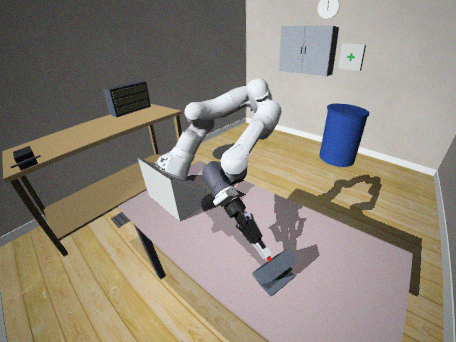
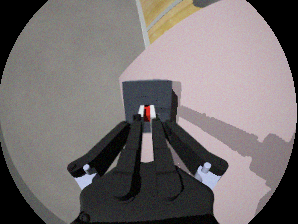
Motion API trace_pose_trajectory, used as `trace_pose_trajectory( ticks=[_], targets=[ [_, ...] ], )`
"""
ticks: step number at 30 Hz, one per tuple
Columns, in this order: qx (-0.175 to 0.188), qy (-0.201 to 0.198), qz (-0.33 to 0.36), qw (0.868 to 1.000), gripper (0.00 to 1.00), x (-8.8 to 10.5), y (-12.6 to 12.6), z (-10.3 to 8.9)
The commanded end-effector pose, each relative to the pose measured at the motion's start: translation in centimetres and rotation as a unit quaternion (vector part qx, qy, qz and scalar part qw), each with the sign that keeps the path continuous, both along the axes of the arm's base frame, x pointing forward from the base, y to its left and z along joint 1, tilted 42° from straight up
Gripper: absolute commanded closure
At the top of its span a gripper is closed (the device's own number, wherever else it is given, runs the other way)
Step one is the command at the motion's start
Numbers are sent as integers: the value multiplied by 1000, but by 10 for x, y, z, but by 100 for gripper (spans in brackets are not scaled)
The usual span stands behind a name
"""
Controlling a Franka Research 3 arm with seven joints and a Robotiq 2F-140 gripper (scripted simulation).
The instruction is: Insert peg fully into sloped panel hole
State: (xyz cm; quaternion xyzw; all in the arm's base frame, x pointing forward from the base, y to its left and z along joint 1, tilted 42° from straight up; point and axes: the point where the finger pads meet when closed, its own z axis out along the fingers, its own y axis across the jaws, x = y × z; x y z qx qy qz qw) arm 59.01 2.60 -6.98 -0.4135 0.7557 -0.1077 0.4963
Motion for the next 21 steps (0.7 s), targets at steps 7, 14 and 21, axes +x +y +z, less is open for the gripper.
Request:
trace_pose_trajectory(
  ticks=[7, 14, 21],
  targets=[
    [0, 0, 0, 1000, 89, 0, 0, 0],
    [0, 0, 0, 1000, 77, 0, 0, 0],
    [0, 0, 0, 1000, 64, 0, 0, 0]
  ],
)
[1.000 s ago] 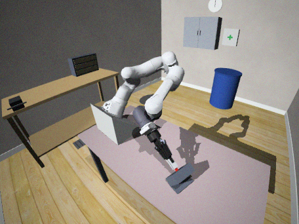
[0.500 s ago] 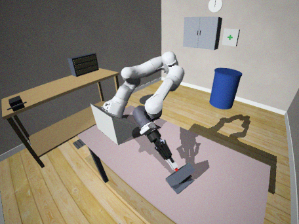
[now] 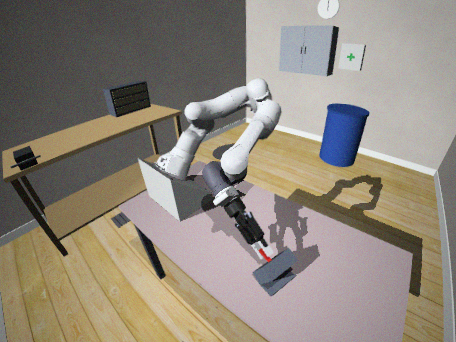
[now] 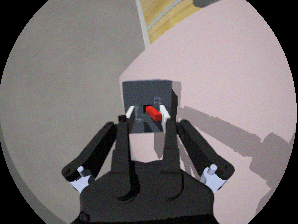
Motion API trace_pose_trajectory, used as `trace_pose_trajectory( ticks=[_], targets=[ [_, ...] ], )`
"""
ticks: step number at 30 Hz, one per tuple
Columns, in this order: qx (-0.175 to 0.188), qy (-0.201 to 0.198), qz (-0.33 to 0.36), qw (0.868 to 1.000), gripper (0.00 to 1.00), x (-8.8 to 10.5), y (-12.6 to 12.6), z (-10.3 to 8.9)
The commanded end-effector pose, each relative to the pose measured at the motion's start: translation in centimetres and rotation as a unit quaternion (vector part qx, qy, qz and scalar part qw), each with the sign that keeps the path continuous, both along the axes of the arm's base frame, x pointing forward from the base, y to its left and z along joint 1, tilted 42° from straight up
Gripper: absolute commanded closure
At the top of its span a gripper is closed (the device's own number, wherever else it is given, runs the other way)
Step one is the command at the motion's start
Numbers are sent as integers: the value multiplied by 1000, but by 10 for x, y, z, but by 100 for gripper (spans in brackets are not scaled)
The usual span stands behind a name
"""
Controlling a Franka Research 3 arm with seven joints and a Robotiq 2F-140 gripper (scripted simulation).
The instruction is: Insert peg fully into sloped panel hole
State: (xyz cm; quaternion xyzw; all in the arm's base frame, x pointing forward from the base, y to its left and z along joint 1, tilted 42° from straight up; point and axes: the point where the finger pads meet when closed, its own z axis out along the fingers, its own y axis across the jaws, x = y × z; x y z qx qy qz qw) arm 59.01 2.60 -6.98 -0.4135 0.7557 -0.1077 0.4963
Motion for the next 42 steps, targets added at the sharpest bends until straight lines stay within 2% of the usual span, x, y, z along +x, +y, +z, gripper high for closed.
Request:
trace_pose_trajectory(
  ticks=[1, 17, 19, 34, 36, 42],
  targets=[
    [0, 0, 0, 1000, 64, 0, 0, 0],
    [-2, -2, -2, 1000, 38, -3, -2, 2],
    [-2, -2, -2, 1000, 38, -3, -2, 2],
    [-10, -10, -22, 1000, 11, -45, -8, 23],
    [-10, -10, -22, 1000, 11, -45, -8, 23],
    [-13, -13, -32, 999, 0, -63, -11, 33]
  ],
)
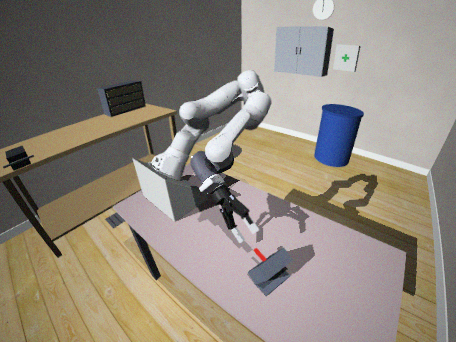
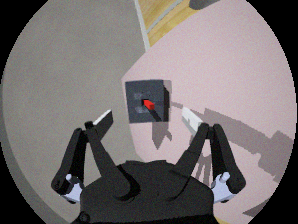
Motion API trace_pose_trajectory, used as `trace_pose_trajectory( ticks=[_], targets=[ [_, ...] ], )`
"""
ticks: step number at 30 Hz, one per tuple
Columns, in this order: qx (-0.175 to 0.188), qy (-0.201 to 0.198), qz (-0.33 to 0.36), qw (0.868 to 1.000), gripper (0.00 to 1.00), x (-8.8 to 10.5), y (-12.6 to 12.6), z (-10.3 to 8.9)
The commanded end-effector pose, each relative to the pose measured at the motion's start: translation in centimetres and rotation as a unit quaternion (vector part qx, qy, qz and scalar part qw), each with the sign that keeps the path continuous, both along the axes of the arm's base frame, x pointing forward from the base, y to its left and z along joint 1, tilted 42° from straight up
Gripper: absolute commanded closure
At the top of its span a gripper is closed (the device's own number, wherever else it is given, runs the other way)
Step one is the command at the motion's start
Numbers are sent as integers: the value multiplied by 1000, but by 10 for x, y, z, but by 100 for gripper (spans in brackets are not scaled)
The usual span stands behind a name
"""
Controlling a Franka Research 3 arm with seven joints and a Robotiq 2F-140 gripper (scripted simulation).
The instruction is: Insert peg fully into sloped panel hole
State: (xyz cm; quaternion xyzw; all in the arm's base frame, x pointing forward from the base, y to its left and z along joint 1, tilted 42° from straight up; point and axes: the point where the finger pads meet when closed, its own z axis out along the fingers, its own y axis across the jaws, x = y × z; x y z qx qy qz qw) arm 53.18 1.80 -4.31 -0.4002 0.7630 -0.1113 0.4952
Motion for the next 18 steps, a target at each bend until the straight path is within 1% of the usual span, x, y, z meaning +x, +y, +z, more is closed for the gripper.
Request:
trace_pose_trajectory(
  ticks=[1, 9, 18],
  targets=[
    [-17, -15, -19, 1000, 0, -7, -4, 8],
    [-19, -16, -26, 999, 0, -25, -5, 13],
    [-19, -16, -28, 999, 0, -26, -6, 14]
  ],
)
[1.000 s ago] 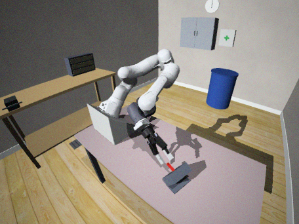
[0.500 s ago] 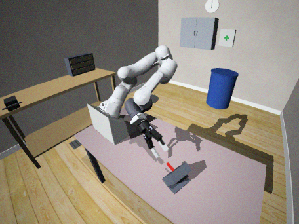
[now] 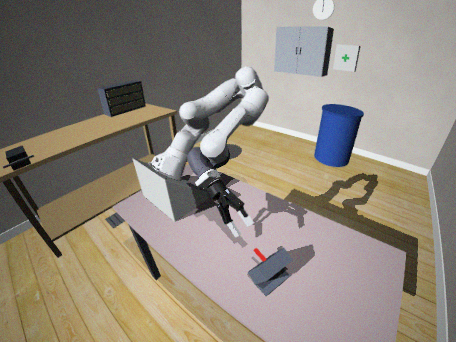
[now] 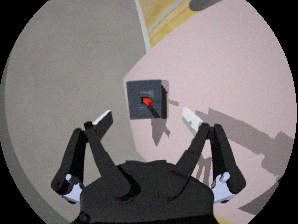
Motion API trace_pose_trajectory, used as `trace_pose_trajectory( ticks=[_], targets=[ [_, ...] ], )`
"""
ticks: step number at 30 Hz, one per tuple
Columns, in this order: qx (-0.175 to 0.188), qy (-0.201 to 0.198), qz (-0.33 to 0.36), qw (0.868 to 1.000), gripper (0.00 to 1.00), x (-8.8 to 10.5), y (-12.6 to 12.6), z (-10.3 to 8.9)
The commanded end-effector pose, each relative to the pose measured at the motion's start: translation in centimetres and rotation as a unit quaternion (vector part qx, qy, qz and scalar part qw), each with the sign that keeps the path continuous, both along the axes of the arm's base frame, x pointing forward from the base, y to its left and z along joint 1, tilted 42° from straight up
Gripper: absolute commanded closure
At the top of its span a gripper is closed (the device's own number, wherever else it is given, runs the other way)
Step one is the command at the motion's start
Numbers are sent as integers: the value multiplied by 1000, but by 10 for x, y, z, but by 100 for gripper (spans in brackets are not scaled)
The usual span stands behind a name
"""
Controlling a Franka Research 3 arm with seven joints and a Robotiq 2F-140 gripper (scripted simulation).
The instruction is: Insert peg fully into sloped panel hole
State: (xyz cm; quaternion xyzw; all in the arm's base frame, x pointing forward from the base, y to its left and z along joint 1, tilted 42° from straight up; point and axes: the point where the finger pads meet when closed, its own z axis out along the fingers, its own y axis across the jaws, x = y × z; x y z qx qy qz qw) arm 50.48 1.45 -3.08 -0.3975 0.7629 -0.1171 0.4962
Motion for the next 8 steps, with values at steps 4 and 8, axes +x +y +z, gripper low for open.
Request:
trace_pose_trajectory(
  ticks=[4, 8],
  targets=[
    [-16, -12, -23, 1000, 0, 1, -2, 2],
    [-15, -12, -23, 1000, 0, 1, -2, 2]
  ],
)
